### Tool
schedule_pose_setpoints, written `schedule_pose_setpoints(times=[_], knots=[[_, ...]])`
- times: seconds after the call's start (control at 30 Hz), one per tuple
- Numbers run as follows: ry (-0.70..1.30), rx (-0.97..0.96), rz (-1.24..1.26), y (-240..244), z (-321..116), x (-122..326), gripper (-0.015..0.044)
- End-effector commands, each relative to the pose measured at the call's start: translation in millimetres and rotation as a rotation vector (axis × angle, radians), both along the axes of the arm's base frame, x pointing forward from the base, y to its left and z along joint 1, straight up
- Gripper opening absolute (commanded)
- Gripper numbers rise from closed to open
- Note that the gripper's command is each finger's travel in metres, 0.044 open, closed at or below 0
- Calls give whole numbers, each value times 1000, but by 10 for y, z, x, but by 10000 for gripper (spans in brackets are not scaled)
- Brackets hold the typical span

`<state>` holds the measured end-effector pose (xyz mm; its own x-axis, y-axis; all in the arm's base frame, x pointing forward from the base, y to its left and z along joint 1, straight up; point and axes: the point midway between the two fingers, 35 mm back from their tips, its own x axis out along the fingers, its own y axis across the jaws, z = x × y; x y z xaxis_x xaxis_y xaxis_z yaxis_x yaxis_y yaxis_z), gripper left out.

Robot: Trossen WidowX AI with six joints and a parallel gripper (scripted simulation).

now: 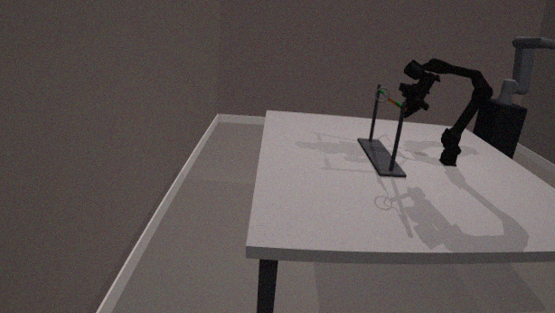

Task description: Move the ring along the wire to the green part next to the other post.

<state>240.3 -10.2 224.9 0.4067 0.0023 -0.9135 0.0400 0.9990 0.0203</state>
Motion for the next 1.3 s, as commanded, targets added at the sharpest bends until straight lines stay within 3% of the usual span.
schedule_pose_setpoints(times=[0.0,0.67,1.27], knots=[[-12,-54,135,-145,-5,-14,-150],[-36,-249,628,-629,41,133,-150],[-47,-247,635,-511,-7,23,-150]])
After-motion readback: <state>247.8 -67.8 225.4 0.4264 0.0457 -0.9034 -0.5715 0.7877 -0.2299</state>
